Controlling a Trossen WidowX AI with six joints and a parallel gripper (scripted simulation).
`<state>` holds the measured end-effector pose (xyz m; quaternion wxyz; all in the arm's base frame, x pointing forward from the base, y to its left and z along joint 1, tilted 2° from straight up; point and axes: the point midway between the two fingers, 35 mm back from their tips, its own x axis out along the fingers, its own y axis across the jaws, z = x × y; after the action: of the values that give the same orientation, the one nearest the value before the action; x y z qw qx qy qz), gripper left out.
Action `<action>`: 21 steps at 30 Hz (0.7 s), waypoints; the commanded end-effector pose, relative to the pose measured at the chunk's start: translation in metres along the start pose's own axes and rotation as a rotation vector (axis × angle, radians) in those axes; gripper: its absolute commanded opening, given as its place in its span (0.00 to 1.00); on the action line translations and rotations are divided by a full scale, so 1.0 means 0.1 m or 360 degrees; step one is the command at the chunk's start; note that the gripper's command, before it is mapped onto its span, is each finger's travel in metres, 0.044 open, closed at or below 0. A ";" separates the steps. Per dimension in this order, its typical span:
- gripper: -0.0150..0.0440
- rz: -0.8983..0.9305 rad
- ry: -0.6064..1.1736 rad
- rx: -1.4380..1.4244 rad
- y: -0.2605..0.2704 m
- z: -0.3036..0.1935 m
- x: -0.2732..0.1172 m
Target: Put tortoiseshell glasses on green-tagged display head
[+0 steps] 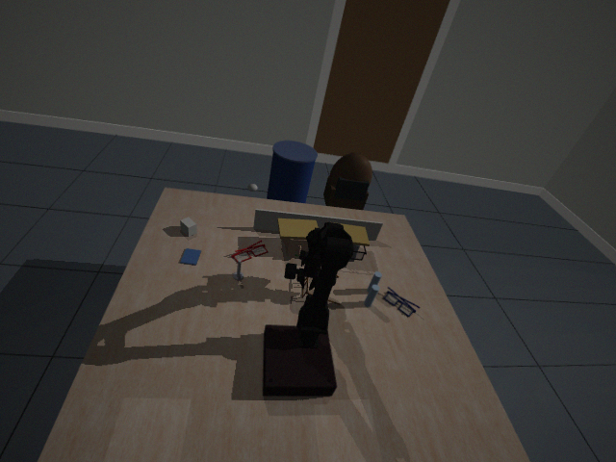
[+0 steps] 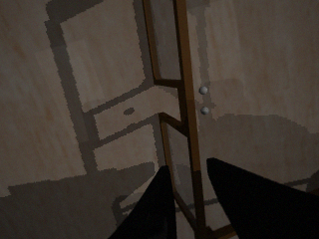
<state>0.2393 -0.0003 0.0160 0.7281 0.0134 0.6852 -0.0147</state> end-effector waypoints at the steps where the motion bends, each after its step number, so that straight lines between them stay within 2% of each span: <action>1: 0.44 0.0002 0.0000 -0.0005 -0.02 0.00 -0.02; 15: 0.44 0.0006 0.0004 -0.0009 -0.09 -0.01 -0.07; 21: 0.44 0.0008 0.0005 -0.0009 0.01 -0.01 -0.53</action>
<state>0.2329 -0.0054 0.0411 0.7193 0.0111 0.6945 -0.0129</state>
